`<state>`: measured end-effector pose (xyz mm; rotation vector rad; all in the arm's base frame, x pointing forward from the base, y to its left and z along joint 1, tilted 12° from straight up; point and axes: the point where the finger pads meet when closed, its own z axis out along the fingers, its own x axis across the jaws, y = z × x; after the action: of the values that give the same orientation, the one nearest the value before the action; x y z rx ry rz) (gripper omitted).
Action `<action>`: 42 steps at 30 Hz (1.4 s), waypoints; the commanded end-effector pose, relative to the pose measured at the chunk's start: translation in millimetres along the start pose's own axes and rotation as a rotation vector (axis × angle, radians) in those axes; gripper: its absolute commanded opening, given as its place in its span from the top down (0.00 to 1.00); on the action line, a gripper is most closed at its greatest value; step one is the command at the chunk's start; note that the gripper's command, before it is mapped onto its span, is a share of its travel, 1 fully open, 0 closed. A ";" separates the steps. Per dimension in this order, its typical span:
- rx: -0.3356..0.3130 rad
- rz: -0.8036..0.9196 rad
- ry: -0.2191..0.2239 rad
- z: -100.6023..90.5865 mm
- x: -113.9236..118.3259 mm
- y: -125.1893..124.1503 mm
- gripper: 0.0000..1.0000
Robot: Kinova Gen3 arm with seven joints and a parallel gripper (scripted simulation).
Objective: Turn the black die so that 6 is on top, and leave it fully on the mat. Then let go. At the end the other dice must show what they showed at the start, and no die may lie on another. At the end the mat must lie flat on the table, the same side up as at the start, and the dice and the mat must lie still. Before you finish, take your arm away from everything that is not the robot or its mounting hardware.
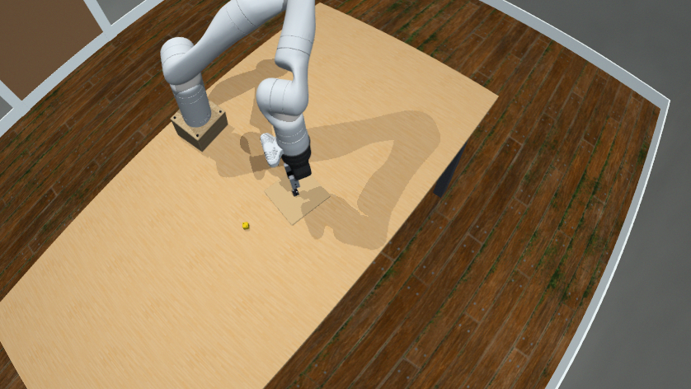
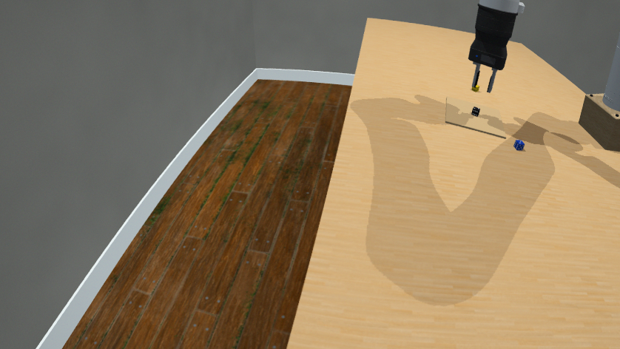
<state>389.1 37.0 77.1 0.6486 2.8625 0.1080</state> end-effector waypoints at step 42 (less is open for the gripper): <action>0.002 0.002 0.000 43.8 -0.6 -1.5 0.36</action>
<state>398.2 37.1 34.3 0.6506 2.8627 0.1058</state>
